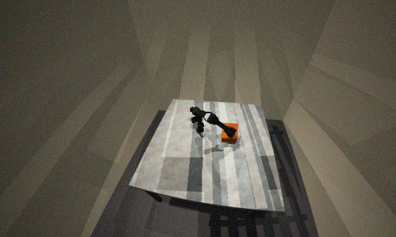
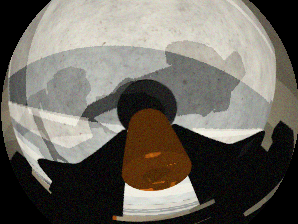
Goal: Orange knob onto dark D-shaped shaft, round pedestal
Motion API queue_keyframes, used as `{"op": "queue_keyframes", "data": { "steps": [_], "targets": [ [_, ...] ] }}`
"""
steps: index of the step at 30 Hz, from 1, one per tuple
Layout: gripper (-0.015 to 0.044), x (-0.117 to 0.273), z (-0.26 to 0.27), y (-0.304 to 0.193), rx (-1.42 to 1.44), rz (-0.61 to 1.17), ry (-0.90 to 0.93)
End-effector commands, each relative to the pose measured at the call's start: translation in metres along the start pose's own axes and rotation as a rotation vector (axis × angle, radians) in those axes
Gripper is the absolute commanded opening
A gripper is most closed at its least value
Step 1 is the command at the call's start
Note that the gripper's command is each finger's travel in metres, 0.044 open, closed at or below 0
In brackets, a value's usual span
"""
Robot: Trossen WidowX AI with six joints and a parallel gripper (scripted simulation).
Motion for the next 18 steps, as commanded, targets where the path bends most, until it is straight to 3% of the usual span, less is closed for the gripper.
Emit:
{"op": "queue_keyframes", "data": {
  "steps": [1,18],
  "targets": [
    [0.0000,0.0020,0.0001,0.0022,0.008,-0.005,-0.003],
    [0.0000,-0.0010,-0.0034,0.0010,0.009,-0.005,-0.003]
  ]
}}
Point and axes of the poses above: the point midway between the two fingers, 35 mm back from their tips, its own x axis back along the fingers, its own z axis across the jaws, y = z × x, the point moved 9 cm from there along x, back along the fingers, and after that the axes turned 10 degrees about x, right-handed, at the moved point
